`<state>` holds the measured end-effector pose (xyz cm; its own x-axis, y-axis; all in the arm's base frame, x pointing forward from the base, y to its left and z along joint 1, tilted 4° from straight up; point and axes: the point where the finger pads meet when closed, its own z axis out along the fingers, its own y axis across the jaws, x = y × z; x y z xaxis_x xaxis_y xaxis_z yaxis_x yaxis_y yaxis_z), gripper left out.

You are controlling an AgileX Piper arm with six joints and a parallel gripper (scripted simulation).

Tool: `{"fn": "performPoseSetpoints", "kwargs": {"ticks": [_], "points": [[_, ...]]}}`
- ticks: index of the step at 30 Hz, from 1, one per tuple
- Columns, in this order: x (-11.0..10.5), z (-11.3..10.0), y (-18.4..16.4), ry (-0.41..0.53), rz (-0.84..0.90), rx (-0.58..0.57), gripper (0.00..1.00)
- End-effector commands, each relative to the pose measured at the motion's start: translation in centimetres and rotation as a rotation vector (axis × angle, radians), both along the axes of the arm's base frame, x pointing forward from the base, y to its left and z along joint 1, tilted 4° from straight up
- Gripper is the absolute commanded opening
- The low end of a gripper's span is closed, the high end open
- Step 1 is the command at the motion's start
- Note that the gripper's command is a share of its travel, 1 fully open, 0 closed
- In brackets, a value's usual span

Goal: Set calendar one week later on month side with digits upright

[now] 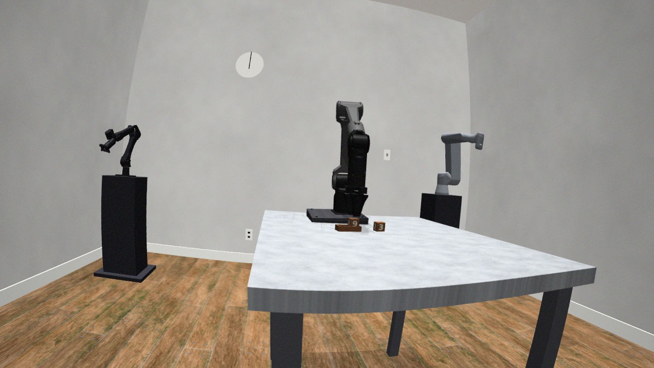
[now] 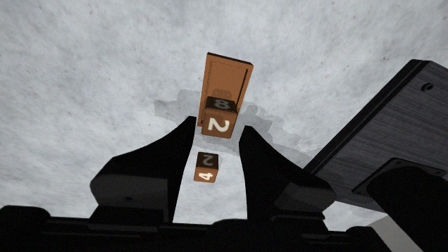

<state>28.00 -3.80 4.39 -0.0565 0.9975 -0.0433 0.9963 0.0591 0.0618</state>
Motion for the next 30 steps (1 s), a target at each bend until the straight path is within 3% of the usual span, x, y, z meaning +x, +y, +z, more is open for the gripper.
{"fn": "performPoseSetpoints", "kwargs": {"ticks": [1, 16, 30], "points": [[-0.1, 0.0, 0.0, 0.001, 0.0, -0.001, 0.59], [-0.1, -0.1, 0.0, 0.001, 0.0, -0.001, 0.59], [0.0, -1.5, -0.1, 0.004, 0.0, -0.001, 0.59]]}}
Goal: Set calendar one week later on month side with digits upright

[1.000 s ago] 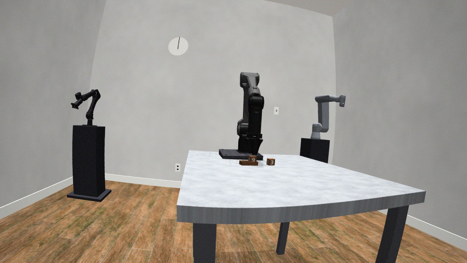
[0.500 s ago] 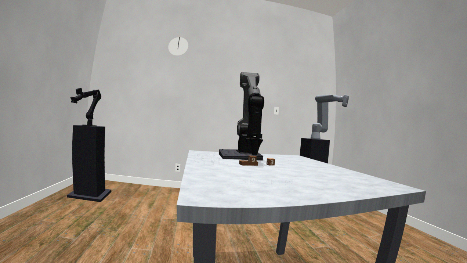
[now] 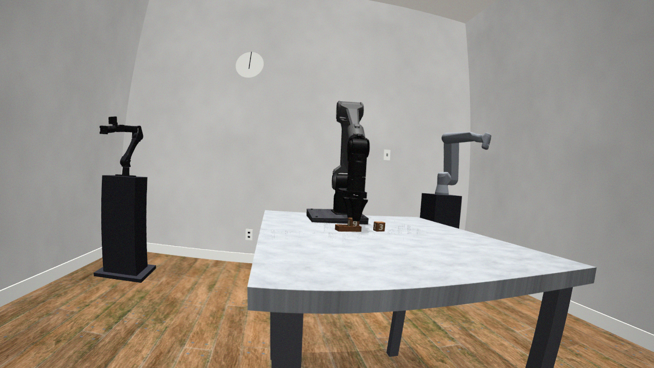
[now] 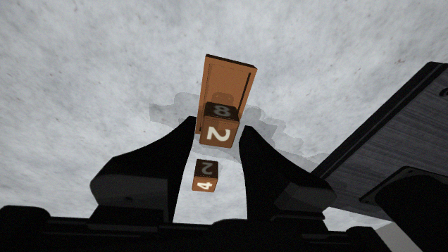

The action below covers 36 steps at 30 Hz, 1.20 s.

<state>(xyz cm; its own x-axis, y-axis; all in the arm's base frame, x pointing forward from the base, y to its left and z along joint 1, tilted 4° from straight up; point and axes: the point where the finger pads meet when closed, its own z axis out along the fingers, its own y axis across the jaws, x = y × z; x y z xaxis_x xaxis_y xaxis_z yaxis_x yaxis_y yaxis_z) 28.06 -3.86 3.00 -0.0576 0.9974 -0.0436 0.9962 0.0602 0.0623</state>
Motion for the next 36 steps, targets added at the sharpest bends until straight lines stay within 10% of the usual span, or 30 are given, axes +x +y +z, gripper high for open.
{"fn": "performPoseSetpoints", "kwargs": {"ticks": [1, 36], "points": [[-0.1, -0.3, 0.0, 0.004, -0.001, 0.0, 0.59], [0.0, -1.5, -0.1, 0.003, -0.001, 0.0, 0.59]]}}
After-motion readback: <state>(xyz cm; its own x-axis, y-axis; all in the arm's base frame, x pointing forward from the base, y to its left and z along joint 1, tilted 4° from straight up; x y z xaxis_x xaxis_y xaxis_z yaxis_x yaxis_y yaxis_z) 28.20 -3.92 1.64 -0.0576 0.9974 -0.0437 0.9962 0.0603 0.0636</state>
